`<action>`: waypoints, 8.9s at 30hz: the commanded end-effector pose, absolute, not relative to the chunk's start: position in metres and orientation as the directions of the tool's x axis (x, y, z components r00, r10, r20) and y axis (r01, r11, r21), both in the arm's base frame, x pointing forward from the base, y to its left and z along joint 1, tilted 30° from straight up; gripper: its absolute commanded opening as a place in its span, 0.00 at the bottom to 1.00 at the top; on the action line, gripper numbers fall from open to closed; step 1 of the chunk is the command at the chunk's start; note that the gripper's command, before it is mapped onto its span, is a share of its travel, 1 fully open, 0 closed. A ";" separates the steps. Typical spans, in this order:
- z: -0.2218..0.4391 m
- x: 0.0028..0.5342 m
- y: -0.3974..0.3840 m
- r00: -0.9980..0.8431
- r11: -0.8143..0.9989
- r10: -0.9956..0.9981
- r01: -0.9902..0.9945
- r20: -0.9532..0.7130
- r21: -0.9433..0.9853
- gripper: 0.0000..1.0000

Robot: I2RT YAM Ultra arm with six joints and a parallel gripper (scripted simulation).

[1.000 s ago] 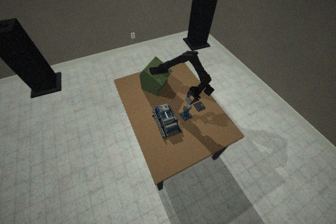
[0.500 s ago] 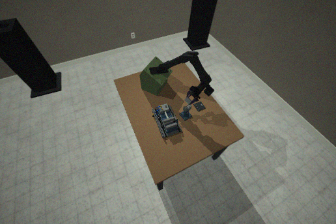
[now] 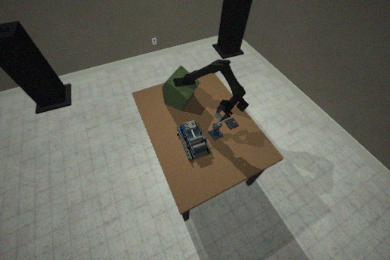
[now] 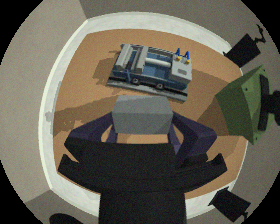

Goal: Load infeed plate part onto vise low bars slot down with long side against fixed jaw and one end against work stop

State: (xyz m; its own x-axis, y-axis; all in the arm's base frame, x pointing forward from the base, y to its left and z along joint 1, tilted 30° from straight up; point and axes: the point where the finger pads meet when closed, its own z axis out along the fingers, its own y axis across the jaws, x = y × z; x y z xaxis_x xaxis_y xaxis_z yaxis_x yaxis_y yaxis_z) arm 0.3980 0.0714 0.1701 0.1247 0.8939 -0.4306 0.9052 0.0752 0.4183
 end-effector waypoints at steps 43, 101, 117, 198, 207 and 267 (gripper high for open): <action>0.193 0.402 0.067 0.160 0.070 0.882 0.885 -0.443 0.460 0.00; 0.141 0.421 0.081 0.154 0.073 0.879 0.891 -0.451 0.447 0.00; 0.131 0.427 0.086 0.155 0.074 0.881 0.889 -0.448 0.452 0.00; 0.123 0.429 0.088 0.152 0.075 0.880 0.891 -0.450 0.449 0.81; 0.123 0.429 0.088 0.152 0.075 0.880 0.891 -0.450 0.449 0.81; 0.123 0.429 0.088 0.152 0.075 0.880 0.891 -0.450 0.448 0.81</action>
State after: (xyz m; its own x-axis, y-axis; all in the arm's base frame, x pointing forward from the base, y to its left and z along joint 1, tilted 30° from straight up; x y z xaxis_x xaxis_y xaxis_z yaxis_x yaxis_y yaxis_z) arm 0.4305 0.0912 0.1153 0.1370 0.8880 -0.4389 0.8986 0.0750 0.4323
